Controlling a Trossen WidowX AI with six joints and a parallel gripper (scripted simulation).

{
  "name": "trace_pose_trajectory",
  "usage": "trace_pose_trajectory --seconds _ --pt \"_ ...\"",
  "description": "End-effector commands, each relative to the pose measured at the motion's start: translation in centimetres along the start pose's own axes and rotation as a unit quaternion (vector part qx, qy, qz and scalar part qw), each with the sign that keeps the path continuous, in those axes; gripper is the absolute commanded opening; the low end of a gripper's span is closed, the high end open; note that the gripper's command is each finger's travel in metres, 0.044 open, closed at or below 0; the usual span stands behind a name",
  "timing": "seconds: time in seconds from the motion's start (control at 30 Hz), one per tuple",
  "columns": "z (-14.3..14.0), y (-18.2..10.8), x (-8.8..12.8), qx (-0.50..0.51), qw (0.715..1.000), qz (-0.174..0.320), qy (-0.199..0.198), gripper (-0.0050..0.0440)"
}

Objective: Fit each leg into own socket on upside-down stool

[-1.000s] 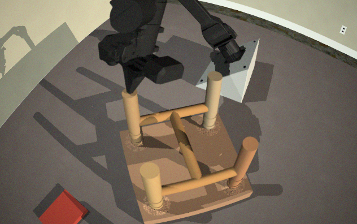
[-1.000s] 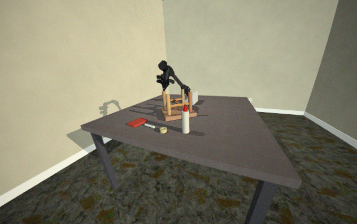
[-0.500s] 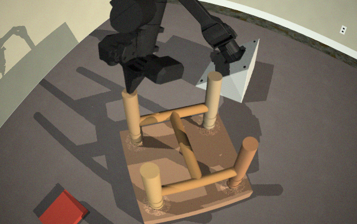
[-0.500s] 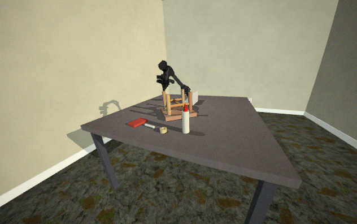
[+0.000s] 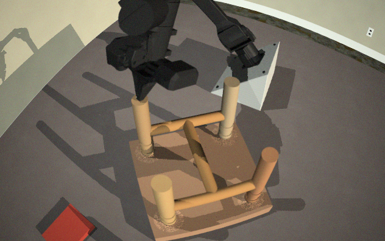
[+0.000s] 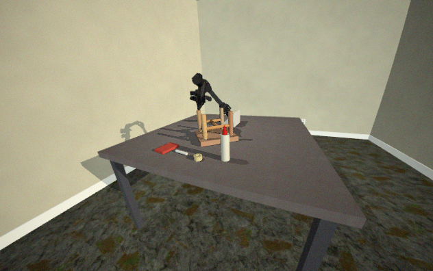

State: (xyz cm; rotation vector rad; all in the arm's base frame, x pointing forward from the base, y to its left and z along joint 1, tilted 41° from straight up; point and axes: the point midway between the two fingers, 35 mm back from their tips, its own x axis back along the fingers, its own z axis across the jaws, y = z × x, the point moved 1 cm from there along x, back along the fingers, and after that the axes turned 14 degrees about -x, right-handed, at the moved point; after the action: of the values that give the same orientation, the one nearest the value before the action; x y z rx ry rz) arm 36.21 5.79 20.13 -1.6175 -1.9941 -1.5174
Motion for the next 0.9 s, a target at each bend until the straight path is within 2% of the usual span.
trace_pose_trajectory --seconds 0.0,0.43,0.87 --pt "-0.4 -1.1 -2.7 0.008 0.999 0.034 -0.022 0.0" --pt "-0.4 -1.0 -2.4 0.008 0.999 0.032 -0.021 0.0" --pt "0.0 -0.2 -0.5 0.005 1.0 0.02 -0.014 0.0"
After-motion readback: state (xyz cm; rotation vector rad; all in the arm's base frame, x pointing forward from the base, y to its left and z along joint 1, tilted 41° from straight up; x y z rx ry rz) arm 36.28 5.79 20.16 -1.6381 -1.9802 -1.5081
